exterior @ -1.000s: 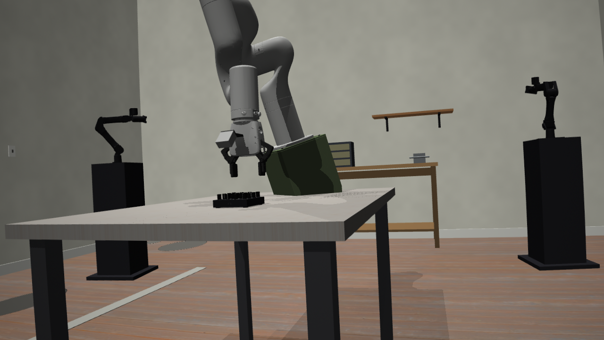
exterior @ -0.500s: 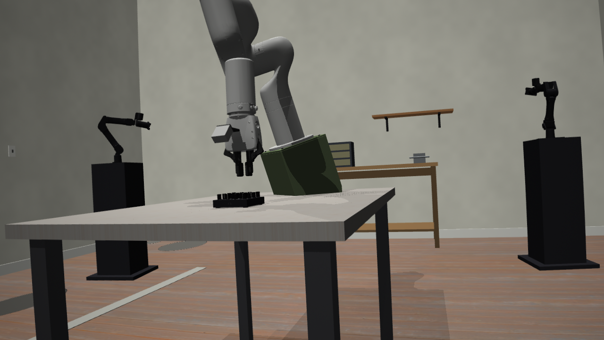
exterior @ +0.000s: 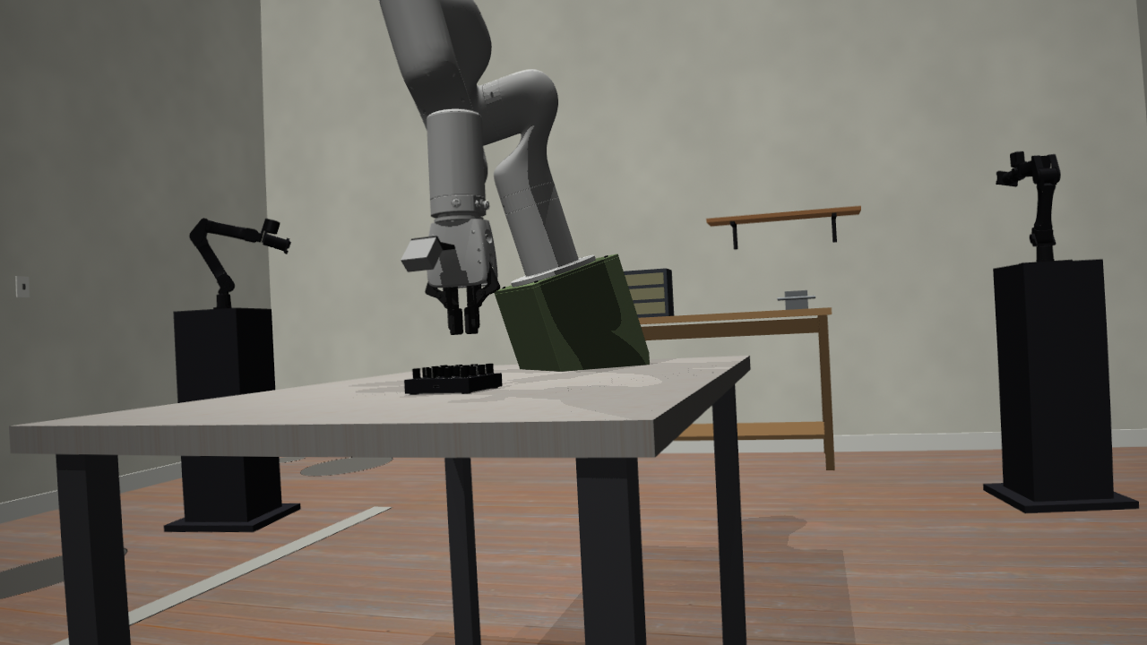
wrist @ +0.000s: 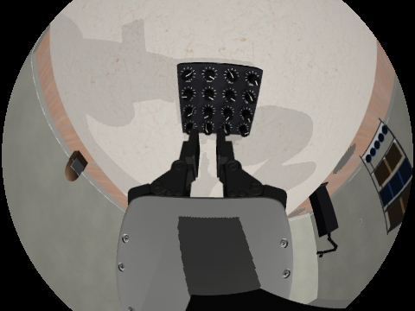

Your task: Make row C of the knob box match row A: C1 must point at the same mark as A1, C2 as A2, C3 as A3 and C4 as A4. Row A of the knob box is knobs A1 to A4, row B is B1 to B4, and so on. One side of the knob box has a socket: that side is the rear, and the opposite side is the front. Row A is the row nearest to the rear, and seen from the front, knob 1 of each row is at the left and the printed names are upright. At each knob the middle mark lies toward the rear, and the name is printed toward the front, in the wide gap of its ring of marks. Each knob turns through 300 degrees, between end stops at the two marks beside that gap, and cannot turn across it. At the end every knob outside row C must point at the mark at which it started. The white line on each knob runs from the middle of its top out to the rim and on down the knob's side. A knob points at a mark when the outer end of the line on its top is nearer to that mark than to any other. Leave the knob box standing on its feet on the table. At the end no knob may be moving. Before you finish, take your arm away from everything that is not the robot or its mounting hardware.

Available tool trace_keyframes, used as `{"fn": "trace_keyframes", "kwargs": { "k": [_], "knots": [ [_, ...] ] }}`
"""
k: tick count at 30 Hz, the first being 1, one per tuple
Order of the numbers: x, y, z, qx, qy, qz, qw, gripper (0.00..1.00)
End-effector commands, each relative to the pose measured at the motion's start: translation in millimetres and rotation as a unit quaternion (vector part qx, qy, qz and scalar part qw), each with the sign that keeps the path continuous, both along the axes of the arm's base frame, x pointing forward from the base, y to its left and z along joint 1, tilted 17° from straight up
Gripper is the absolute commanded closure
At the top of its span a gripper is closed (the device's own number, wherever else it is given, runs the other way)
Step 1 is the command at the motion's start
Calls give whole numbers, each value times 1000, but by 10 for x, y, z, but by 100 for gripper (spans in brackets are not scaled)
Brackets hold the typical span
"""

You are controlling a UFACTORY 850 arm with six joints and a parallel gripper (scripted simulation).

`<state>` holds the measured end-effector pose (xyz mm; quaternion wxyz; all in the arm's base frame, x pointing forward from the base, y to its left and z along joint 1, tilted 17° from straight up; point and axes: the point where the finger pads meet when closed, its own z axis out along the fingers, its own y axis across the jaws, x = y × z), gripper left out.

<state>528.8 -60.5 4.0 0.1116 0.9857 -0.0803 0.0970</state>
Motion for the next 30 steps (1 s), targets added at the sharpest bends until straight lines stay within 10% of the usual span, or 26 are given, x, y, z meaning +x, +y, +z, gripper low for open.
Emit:
{"fn": "trace_keyframes", "kwargs": {
  "k": [1, 30],
  "knots": [
    [7, 1, 6, 0, -1, 0, 1000, 81],
    [24, -18, -73, 0, 0, 0, 1000, 81]
  ]
}}
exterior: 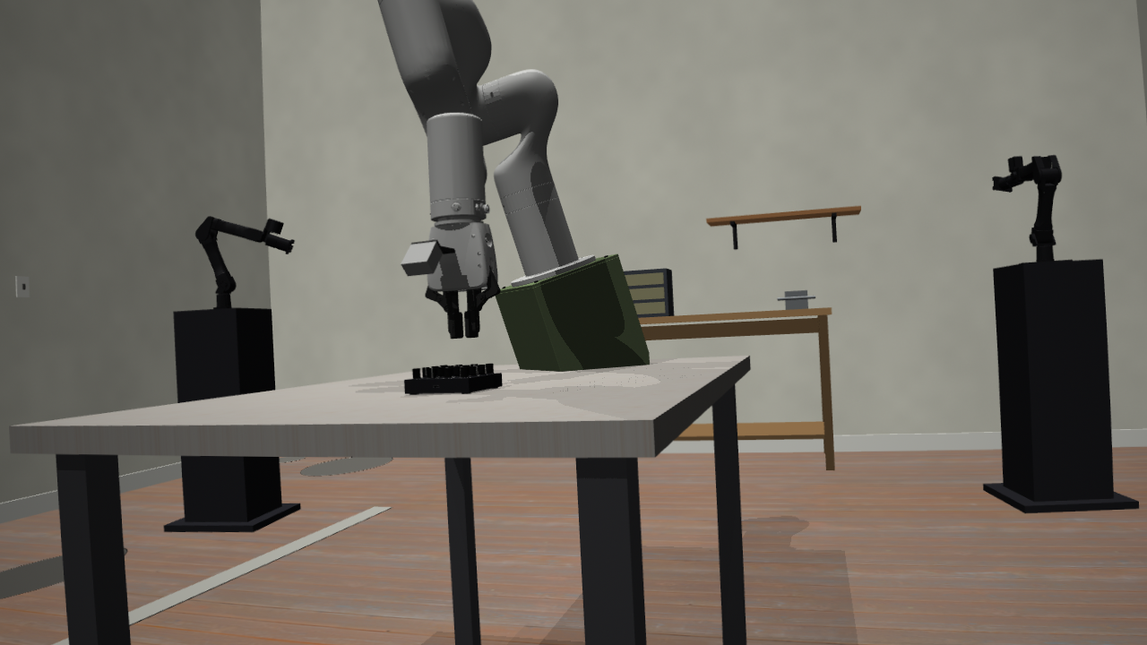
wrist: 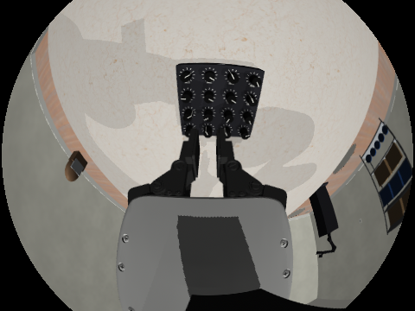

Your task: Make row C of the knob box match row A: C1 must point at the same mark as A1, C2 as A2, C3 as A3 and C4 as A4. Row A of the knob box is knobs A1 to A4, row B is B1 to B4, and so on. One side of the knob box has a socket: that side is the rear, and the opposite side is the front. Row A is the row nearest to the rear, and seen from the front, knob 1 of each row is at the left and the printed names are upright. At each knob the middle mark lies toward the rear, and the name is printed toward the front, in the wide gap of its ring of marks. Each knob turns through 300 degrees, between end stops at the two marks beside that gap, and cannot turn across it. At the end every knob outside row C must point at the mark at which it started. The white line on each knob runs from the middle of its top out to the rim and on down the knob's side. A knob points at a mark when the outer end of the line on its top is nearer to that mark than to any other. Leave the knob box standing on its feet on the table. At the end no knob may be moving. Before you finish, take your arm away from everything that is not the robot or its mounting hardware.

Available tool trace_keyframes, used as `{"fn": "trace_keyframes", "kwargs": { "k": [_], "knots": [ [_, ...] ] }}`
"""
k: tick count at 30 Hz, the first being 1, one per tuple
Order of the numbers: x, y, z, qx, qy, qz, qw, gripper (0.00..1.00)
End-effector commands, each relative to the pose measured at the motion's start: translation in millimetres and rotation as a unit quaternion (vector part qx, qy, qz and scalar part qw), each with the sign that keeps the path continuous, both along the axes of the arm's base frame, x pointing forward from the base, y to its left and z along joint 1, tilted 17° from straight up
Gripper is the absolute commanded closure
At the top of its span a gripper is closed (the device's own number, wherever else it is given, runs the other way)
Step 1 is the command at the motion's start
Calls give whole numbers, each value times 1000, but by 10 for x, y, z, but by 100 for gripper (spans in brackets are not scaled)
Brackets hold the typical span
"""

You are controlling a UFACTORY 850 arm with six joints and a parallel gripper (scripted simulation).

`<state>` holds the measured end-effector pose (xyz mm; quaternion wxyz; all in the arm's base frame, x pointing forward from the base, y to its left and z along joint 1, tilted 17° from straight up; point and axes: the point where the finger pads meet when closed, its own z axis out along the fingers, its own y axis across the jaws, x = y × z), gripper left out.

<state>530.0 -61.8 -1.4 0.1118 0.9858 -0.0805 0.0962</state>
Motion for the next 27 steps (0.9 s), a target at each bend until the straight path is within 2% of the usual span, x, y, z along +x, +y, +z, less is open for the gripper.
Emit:
{"fn": "trace_keyframes", "kwargs": {
  "k": [1, 27],
  "knots": [
    [13, -7, -27, 0, -1, 0, 1000, 81],
    [71, -74, -294, 0, -1, 0, 1000, 81]
  ]
}}
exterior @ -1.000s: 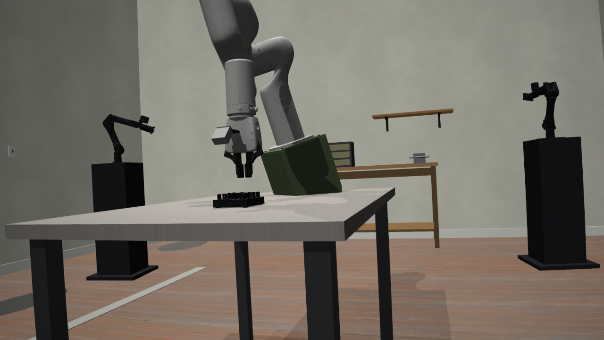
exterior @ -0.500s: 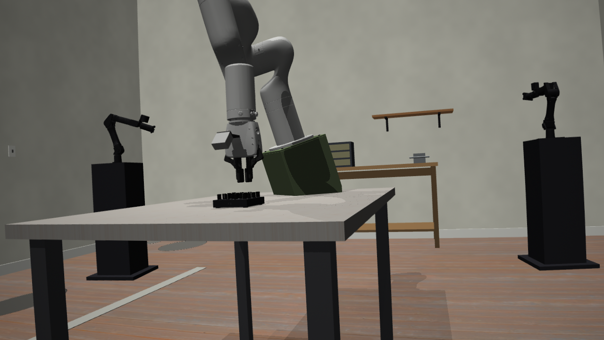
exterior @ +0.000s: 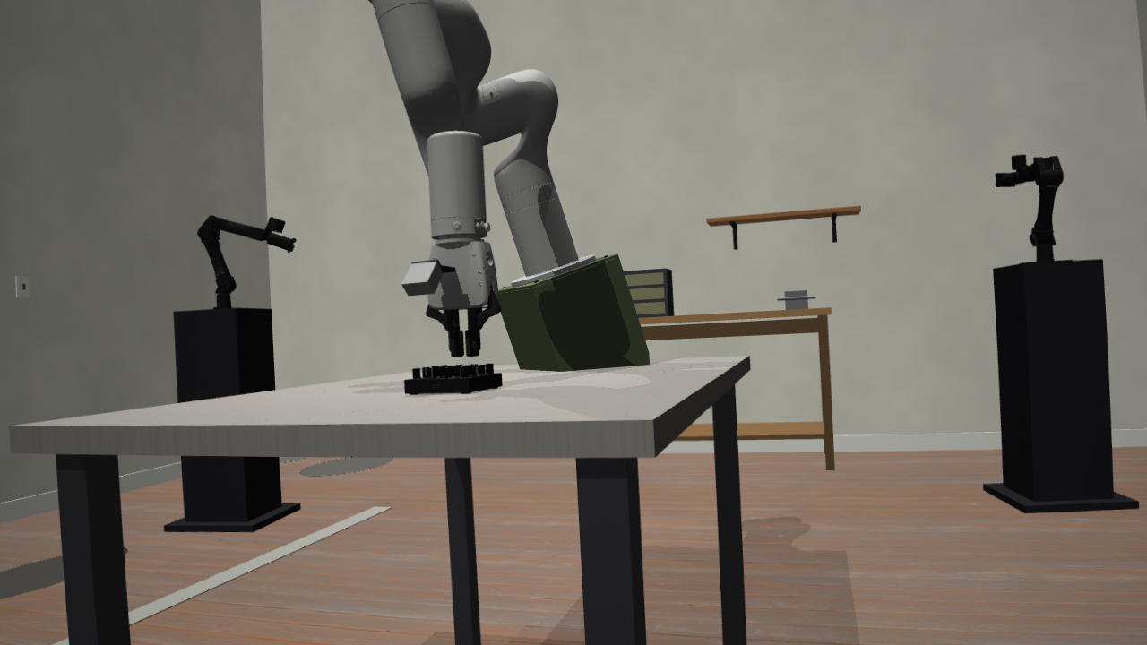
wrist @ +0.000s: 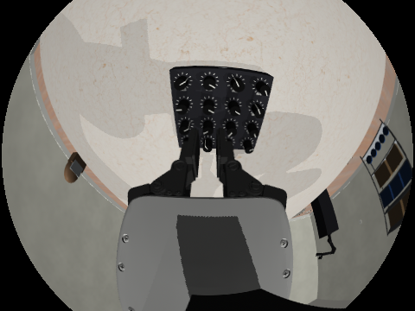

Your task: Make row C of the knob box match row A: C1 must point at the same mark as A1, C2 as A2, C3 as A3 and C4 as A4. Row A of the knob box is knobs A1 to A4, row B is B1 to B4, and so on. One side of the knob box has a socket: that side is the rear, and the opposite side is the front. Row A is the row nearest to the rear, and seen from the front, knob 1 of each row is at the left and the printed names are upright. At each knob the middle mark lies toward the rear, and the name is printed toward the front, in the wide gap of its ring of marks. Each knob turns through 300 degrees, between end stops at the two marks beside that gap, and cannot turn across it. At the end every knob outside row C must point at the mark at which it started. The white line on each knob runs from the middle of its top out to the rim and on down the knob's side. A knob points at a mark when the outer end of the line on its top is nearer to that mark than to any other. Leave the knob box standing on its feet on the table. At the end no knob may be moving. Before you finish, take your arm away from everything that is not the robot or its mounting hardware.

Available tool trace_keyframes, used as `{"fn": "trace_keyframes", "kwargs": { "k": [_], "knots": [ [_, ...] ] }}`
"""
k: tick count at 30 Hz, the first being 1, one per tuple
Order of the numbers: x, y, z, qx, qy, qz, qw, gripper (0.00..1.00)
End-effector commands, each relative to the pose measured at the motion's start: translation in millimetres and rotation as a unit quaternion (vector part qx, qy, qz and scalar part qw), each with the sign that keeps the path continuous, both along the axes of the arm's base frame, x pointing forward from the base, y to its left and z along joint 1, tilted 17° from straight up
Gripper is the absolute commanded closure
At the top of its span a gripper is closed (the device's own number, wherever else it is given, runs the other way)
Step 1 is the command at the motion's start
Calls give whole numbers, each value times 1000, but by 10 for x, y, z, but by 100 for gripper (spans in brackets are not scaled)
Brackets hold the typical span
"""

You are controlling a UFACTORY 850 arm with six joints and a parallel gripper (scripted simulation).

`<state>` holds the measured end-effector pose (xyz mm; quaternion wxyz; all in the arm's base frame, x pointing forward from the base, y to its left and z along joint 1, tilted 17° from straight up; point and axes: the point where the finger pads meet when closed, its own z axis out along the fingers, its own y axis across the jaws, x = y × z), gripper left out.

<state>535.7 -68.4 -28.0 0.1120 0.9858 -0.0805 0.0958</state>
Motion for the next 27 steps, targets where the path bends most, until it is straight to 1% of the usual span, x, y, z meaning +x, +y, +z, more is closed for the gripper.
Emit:
{"fn": "trace_keyframes", "kwargs": {
  "k": [1, 12, 27],
  "knots": [
    [14, -7, -28, 0, -1, 0, 1000, 81],
    [25, -20, -79, 0, -1, 0, 1000, 81],
    [26, -21, -83, 0, -1, 0, 1000, 81]
  ]
}}
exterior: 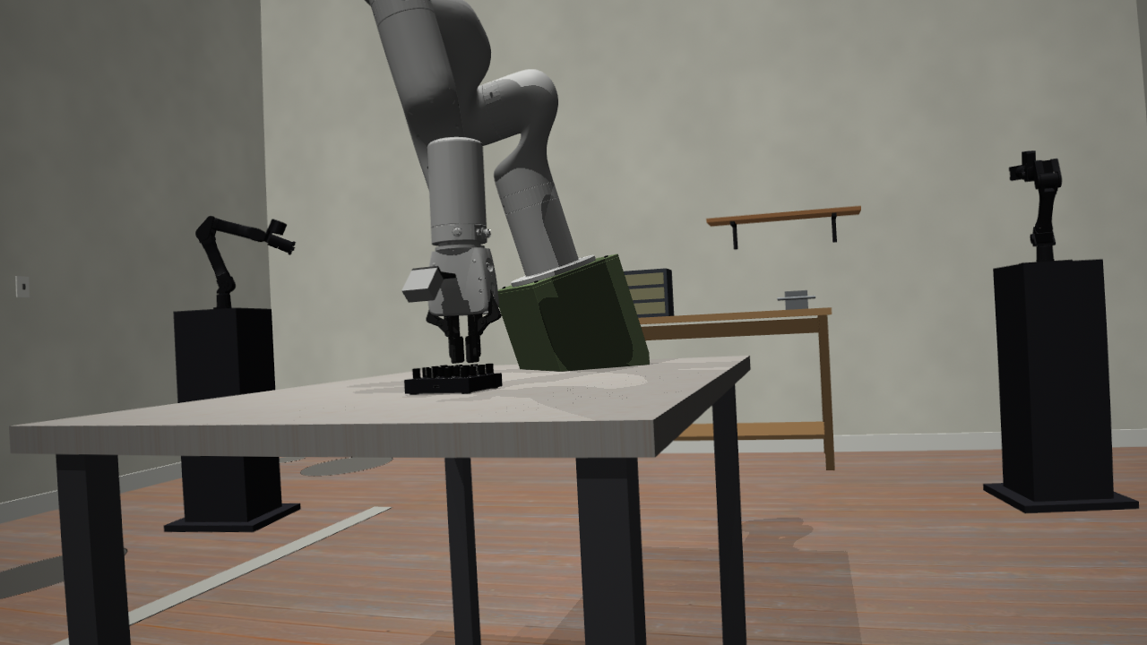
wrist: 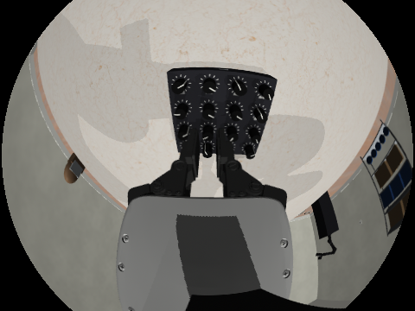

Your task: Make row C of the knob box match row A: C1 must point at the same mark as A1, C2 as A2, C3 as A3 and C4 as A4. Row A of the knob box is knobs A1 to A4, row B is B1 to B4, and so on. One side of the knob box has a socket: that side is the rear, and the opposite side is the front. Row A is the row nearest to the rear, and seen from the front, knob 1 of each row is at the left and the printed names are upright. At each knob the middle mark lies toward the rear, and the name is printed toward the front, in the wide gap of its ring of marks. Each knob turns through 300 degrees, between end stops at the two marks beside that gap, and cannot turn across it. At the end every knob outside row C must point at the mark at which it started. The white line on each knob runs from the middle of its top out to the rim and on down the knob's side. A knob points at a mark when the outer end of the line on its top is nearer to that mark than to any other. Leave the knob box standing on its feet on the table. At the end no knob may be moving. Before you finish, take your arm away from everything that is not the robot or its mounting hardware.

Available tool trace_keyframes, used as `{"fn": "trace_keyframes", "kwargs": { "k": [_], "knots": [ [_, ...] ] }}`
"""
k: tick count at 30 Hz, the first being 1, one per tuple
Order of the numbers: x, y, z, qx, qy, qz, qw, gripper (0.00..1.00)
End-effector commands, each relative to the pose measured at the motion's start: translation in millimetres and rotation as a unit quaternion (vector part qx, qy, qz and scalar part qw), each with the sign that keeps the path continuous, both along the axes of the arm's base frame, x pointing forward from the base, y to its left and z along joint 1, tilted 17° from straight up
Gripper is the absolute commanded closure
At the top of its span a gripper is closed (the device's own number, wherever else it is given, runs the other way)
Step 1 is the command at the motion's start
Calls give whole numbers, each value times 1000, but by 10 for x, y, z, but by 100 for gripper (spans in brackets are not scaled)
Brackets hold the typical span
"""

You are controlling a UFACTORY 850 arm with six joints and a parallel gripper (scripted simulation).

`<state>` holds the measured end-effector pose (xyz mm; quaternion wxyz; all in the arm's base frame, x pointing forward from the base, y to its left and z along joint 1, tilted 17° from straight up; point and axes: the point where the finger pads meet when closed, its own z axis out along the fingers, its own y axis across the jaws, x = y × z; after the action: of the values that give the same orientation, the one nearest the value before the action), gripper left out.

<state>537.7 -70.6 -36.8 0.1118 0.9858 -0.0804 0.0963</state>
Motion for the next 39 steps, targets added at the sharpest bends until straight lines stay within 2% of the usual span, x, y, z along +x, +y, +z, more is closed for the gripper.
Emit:
{"fn": "trace_keyframes", "kwargs": {
  "k": [1, 39],
  "knots": [
    [7, 1, 6, 0, -1, 0, 1000, 81],
    [13, -8, -30, 0, -1, 0, 1000, 81]
  ]
}}
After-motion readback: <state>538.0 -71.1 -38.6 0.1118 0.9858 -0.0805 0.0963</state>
